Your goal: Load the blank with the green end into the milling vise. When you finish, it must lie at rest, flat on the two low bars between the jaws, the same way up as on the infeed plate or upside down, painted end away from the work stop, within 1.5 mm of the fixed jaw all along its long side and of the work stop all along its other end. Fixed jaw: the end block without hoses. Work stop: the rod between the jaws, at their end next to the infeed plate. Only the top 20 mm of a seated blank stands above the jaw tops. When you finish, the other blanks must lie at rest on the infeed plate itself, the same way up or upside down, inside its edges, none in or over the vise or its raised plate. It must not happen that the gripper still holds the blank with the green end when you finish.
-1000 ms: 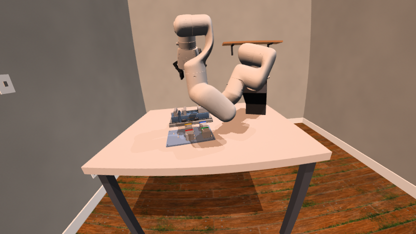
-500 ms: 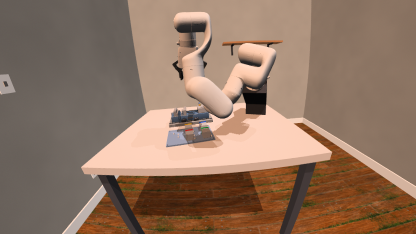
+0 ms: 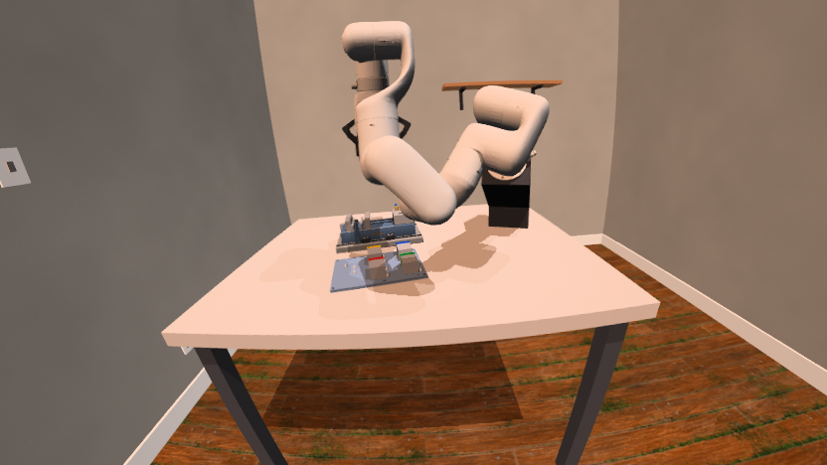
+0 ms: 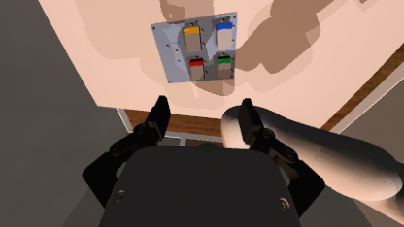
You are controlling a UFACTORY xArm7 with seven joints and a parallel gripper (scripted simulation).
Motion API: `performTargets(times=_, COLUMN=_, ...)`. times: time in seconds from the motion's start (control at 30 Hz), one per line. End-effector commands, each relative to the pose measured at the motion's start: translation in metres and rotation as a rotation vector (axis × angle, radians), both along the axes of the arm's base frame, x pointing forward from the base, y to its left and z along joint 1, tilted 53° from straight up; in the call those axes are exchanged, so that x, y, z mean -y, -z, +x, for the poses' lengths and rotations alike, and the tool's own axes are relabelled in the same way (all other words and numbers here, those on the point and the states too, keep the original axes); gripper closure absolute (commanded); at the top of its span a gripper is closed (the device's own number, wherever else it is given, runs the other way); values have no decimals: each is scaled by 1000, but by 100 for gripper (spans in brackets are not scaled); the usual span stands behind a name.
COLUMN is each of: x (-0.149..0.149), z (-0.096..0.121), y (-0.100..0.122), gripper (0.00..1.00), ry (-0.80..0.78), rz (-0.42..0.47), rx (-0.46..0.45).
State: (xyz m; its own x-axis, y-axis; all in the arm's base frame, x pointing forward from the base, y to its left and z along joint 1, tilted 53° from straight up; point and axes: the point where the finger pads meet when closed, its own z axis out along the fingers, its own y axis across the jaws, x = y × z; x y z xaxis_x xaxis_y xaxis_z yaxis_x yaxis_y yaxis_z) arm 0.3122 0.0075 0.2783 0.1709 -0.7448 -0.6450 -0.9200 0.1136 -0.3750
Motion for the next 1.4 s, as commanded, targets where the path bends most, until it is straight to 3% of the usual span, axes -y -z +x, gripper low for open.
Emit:
performTargets(times=0.0, x=1, z=0, y=0, gripper=0, ry=-10, rz=3, rx=4)
performTargets(times=0.33, x=1, z=0, y=0, gripper=0, ry=-143, rz=56, rx=79)
performTargets(times=1.13, x=1, z=0, y=-1, gripper=0, ry=-139, rz=54, rx=78)
performTargets(times=1.37, x=28, z=7, y=30, gripper=0, ry=-139, rz=54, rx=78)
